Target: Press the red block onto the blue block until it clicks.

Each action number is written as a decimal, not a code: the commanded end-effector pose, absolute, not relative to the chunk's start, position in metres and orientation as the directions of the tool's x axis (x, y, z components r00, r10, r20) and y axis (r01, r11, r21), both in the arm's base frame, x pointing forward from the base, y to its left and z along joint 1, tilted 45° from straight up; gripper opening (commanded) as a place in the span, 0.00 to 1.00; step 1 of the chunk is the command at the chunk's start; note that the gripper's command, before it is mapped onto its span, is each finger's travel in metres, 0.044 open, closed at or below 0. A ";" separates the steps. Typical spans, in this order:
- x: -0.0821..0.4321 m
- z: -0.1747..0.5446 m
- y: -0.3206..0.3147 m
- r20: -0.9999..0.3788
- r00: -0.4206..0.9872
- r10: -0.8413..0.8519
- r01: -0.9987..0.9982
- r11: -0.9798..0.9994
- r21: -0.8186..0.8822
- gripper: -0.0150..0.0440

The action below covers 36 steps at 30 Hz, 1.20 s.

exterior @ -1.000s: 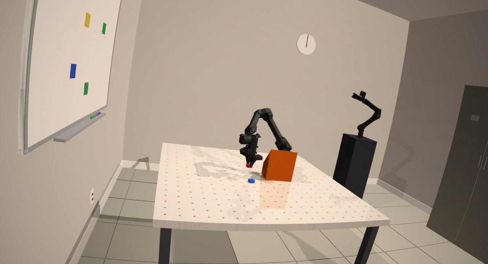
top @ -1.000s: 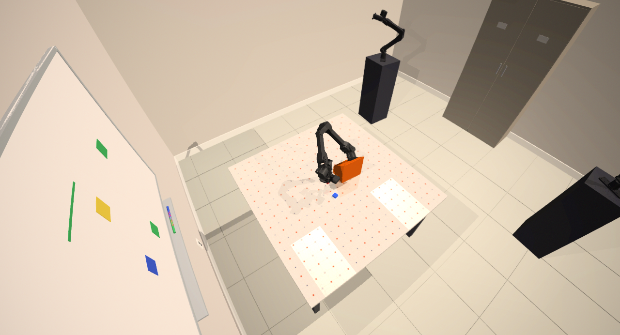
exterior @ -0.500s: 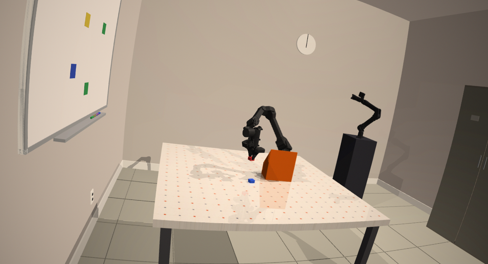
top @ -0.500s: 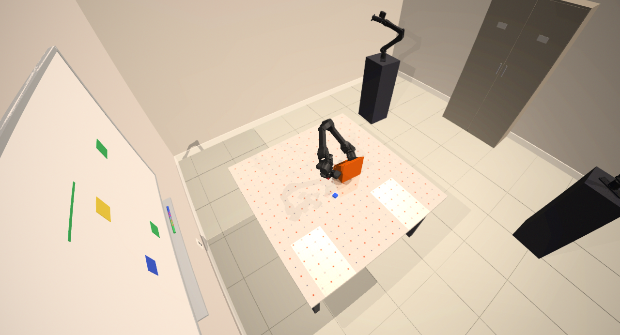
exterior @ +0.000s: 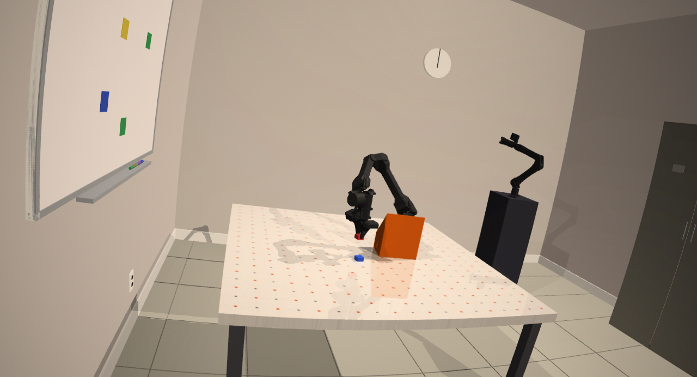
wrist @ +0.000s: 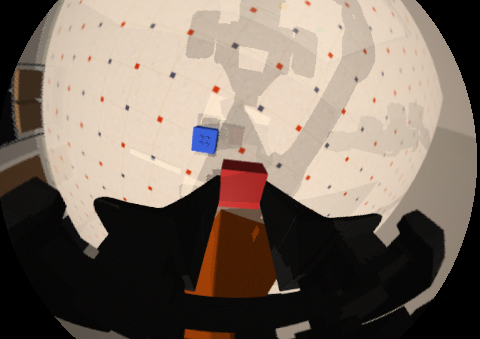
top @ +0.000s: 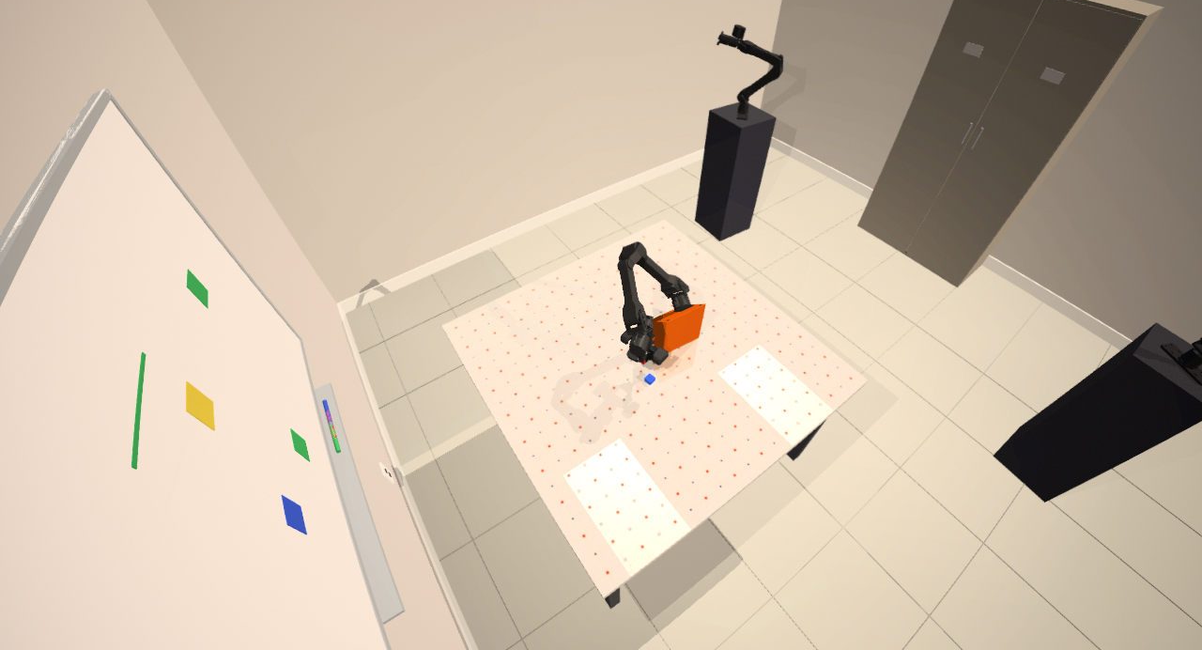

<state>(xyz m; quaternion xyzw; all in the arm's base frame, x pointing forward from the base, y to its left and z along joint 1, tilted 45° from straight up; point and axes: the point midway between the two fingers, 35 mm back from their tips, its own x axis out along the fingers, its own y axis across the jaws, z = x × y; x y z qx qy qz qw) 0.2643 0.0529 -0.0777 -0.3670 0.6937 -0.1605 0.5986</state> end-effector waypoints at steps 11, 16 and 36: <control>0.262 -0.130 0.069 -0.720 -0.007 -0.694 -0.261 0.696 -0.669 0.25; 0.260 -0.143 0.055 -0.719 -0.007 -0.695 -0.261 0.695 -0.670 0.25; 0.259 -0.157 0.042 -0.718 -0.007 -0.696 -0.260 0.694 -0.671 0.25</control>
